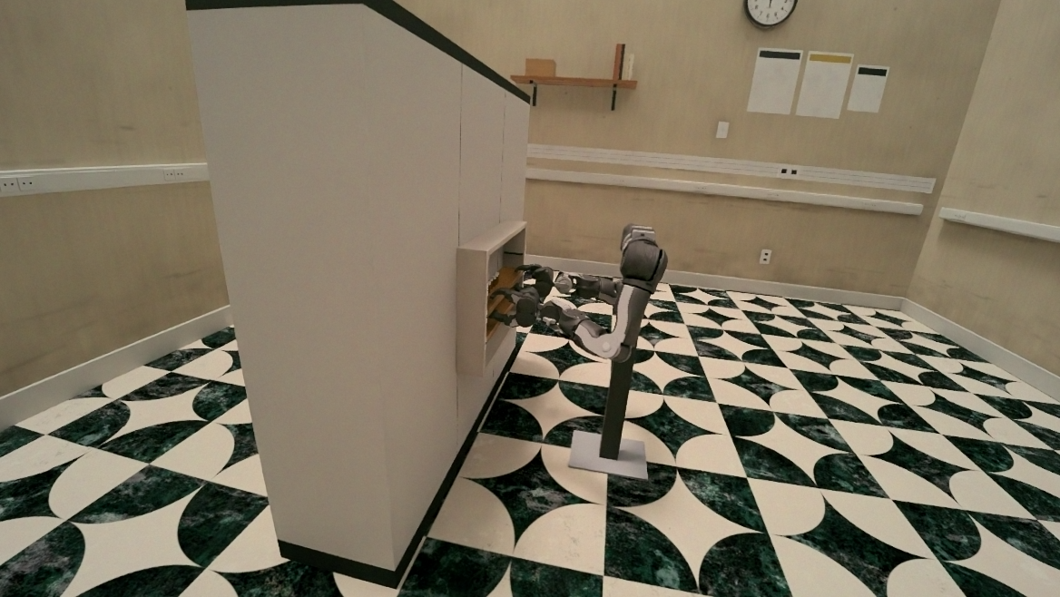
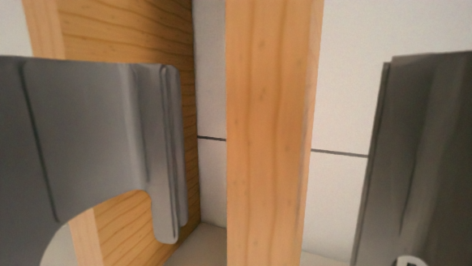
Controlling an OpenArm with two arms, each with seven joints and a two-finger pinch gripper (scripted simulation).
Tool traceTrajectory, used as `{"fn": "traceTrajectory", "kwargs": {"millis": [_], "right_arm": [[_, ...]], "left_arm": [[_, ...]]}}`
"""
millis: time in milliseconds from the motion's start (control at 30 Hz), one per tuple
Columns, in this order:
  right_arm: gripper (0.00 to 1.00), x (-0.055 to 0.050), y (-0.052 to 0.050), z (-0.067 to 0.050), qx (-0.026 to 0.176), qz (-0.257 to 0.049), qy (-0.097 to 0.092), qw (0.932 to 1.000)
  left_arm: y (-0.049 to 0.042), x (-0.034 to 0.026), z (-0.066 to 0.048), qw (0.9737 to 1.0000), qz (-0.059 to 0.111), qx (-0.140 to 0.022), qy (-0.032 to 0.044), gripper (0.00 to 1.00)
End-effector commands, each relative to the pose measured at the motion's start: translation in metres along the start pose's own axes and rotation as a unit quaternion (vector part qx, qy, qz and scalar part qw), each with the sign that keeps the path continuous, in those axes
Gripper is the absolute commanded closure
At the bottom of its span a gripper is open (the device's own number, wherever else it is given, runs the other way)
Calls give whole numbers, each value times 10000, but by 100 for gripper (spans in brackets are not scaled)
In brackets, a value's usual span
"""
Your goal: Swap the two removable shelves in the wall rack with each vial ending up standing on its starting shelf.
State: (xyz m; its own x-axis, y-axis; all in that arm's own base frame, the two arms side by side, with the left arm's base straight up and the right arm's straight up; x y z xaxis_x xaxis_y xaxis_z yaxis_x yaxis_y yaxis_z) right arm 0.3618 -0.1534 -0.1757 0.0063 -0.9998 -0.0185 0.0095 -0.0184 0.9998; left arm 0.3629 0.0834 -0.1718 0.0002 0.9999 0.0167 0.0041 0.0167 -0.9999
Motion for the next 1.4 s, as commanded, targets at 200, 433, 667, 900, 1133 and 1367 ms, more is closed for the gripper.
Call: {"fn": "traceTrajectory", "kwargs": {"millis": [200, 433, 667, 900, 1133, 1367], "right_arm": [[67, 17, 37, 66, 47, 5, -31, 10000], [67, 16, 36, 155, 47, 5, -31, 10000], [67, 16, 35, 218, 47, 5, -31, 10000], [67, 15, 35, 307, 47, 5, -31, 10000], [67, 15, 34, 396, 47, 5, -31, 10000], [67, 14, 33, 459, 47, 5, -31, 10000]], "left_arm": [[1, -6, 77, 10000, -4, 21, -1, 67], [1, -6, 165, 10000, -4, 21, -1, 67], [0, -6, 229, 10000, -4, 21, -1, 67], [0, -6, 317, 10000, -4, 21, -1, 67], [0, -6, 406, 10000, -4, 21, -1, 67], [-1, -6, 469, 10000, -4, 21, -1, 67]]}}
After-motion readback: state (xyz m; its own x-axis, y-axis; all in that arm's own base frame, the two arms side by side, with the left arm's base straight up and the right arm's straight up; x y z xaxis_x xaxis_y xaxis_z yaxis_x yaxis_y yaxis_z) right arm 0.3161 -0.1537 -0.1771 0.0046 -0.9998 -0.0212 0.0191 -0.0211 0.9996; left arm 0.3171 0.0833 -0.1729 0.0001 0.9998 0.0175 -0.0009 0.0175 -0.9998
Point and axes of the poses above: on each arm, the point where the finger pads meet when closed, its own z axis back along the fingers, its own y axis across the jaws, x = y × z, the point moved 2 cm from there along z, back along the fingers, and after that the axes turned 1 degree about -z, right-handed, at the moved point
